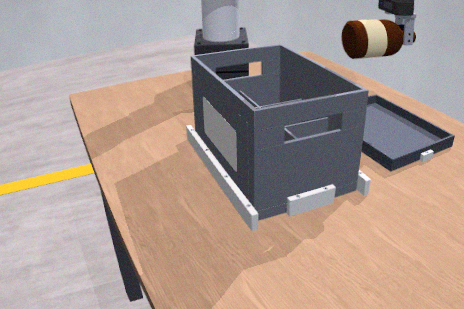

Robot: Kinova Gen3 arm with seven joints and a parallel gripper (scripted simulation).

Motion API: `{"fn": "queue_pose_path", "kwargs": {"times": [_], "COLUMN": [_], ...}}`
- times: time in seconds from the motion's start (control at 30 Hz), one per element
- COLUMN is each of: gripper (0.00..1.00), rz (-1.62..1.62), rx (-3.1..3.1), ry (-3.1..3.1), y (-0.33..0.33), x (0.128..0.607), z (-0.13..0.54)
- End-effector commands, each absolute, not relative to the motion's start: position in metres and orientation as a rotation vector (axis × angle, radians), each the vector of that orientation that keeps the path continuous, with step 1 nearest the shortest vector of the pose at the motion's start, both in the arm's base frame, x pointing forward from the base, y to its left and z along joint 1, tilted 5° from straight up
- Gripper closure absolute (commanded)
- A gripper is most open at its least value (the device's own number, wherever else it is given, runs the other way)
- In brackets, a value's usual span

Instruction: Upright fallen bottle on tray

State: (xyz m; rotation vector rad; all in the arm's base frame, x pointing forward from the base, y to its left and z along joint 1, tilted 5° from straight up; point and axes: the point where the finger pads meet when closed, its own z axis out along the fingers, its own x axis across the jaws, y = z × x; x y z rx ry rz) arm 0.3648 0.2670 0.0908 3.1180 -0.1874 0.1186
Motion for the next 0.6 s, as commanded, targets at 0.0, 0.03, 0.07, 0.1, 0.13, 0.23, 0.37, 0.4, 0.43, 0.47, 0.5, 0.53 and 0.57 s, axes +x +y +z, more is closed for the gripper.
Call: {"fn": "queue_pose_path", "kwargs": {"times": [0.0,0.03,0.07,0.1,0.13,0.23,0.37,0.4,0.43,0.47,0.5,0.53,0.57], "gripper": [1.0,1.0,1.0,1.0,1.0,1.0,1.0,1.0,1.0,1.0,1.0,1.0,1.0], "rz": [0.117,0.117,0.117,0.117,0.117,0.117,0.117,0.117,0.117,0.117,0.117,0.117,0.117], "rx": [3.117,3.117,3.117,3.117,3.117,3.117,3.117,3.117,3.117,3.117,3.117,3.117,3.117], "ry": [-0.187,-0.187,-0.187,-0.187,-0.187,-0.187,-0.186,-0.186,-0.186,-0.186,-0.186,-0.186,-0.186], "y": [0.2658,0.2658,0.2658,0.2658,0.2658,0.2658,0.2658,0.2658,0.2658,0.2658,0.2658,0.2658,0.2658], "x": [0.3653,0.3653,0.3653,0.3652,0.3652,0.3652,0.3651,0.3651,0.3651,0.3651,0.3651,0.3651,0.3651], "z": [0.094,0.0941,0.0942,0.0943,0.0943,0.0944,0.0944,0.0944,0.0944,0.0944,0.0944,0.0944,0.0944]}}
